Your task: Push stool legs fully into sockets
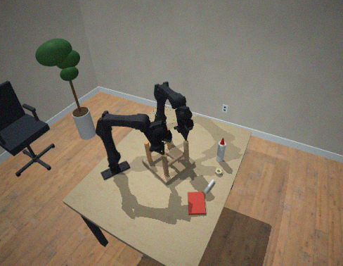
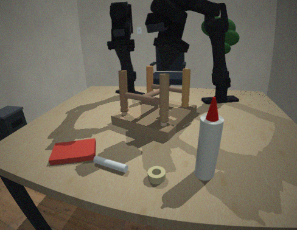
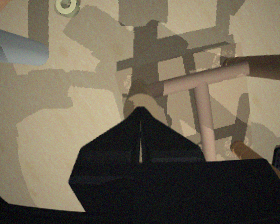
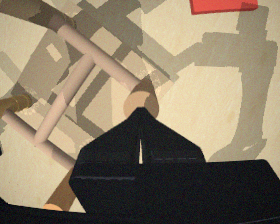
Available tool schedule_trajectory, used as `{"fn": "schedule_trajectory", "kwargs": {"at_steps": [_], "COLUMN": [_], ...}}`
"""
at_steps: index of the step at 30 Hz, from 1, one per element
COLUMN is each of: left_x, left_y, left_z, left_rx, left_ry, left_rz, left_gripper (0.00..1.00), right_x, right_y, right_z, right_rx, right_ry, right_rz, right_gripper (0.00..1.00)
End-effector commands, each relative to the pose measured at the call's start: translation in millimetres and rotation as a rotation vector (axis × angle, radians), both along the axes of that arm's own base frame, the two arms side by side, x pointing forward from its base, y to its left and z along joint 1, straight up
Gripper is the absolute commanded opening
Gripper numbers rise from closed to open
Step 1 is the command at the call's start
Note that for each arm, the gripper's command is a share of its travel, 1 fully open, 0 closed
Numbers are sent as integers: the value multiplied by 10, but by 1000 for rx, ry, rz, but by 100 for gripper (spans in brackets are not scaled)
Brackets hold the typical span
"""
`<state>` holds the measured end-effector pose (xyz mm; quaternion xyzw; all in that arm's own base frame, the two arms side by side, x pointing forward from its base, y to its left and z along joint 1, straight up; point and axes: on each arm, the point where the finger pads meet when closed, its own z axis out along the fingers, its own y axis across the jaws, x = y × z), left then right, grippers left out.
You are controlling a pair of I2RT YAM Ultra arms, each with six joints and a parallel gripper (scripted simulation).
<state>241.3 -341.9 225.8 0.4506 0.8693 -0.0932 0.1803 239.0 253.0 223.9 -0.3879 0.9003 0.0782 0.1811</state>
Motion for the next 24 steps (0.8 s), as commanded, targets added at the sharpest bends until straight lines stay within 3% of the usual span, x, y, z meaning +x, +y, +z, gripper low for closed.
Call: {"fn": "schedule_trajectory", "kwargs": {"at_steps": [1,2,6,7,8,9,10,11,14,15,16,17,22,24], "left_x": [-3,-27,20,-23,13,5,4,-28,-58,39,38,-27,-60,-82], "left_y": [20,40,-28,32,28,-13,-12,49,89,-20,-19,54,99,128], "left_z": [159,-106,-242,-293,49,112,152,-227,-318,176,131,-236,-338,-392], "left_rx": [-45,30,8,40,-27,-44,-48,45,74,-59,-47,48,78,98], "left_ry": [-27,22,7,29,-20,-26,-30,29,51,-48,-39,30,52,66], "left_rz": [6,1,1,1,11,3,3,2,1,9,9,3,2,2], "left_gripper": [0,0,0,0,0,0,0,0,0,0,0,0,0,0], "right_x": [72,50,49,-17,61,74,-20,-31,-31,42,34,10,26,-60], "right_y": [-23,-10,33,-26,-22,-8,-31,-43,-43,-41,-13,6,19,-74], "right_z": [107,124,100,-106,147,177,-111,-136,-273,66,115,147,17,-227], "right_rx": [35,38,37,-28,43,49,-30,-38,-49,25,44,47,17,-57], "right_ry": [-45,-48,-39,25,-52,-58,26,35,44,-35,-36,-36,-10,52], "right_rz": [-14,-8,0,-1,-13,-13,-1,-1,-1,-13,-7,1,0,-1], "right_gripper": [0,0,0,0,0,0,0,0,0,0,0,0,0,0]}}
